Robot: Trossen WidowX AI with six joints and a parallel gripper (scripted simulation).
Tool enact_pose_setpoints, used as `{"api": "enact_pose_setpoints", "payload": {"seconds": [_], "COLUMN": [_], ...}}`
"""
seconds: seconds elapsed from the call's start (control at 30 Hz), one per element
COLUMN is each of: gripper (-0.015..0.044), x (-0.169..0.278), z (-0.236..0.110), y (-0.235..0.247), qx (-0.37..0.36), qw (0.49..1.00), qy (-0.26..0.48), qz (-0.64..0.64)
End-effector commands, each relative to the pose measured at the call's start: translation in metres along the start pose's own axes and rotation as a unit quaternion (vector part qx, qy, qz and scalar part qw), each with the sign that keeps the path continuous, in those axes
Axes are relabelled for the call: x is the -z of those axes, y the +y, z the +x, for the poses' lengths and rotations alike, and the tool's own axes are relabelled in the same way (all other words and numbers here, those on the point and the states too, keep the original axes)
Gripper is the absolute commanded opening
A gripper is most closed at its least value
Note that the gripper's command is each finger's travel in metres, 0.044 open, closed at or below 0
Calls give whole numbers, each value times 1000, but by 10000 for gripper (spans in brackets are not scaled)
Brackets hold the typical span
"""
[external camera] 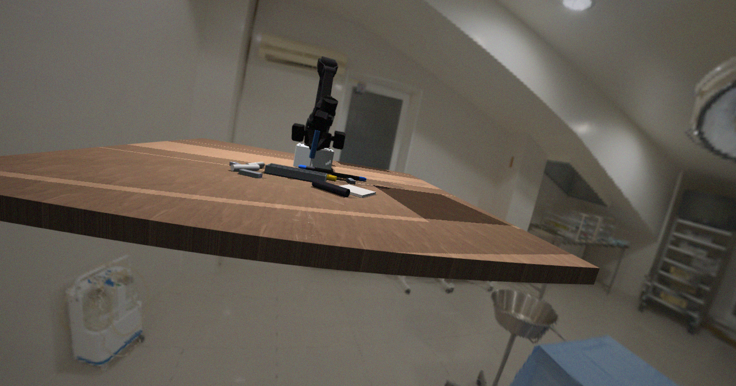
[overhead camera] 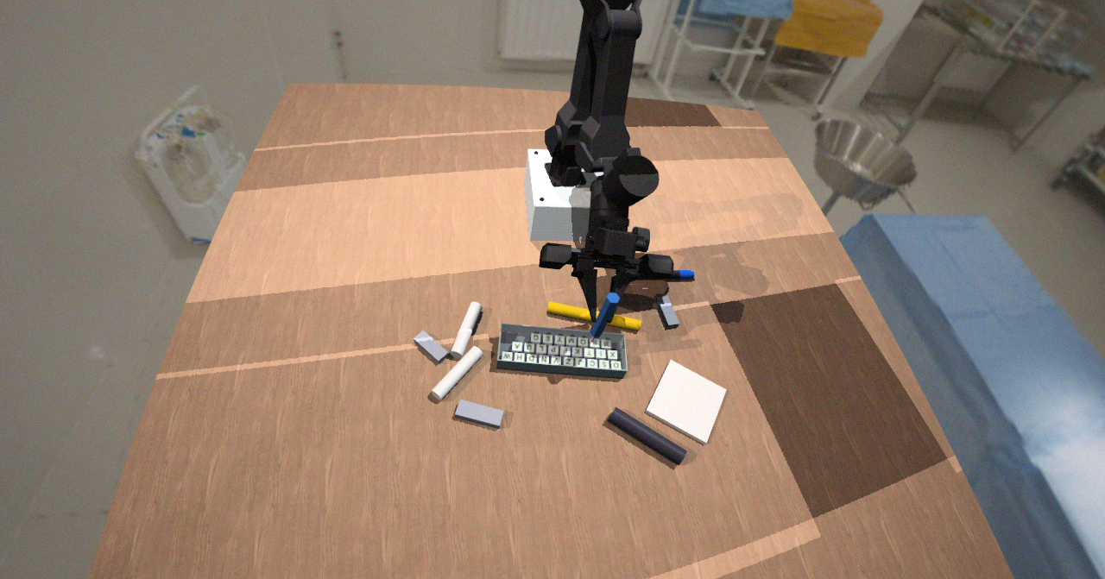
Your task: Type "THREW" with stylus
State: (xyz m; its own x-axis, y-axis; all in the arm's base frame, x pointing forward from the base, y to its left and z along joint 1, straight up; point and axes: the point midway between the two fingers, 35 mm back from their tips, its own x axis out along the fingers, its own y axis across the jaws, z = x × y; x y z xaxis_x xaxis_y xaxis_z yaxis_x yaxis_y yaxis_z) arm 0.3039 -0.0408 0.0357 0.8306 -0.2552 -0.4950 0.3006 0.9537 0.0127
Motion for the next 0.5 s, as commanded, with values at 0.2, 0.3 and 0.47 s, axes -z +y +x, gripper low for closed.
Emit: {"api": "enact_pose_setpoints", "payload": {"seconds": [0.2, 0.3, 0.47], "gripper": [0, 0, 0], "x": [-5, -6, -8], "z": [8, 11, 13], "y": [-23, -31, -46], "qx": [-5, -6, -9], "qw": [1000, 1000, 1000], "qy": [6, 7, 7], "qz": [1, 2, 4]}}
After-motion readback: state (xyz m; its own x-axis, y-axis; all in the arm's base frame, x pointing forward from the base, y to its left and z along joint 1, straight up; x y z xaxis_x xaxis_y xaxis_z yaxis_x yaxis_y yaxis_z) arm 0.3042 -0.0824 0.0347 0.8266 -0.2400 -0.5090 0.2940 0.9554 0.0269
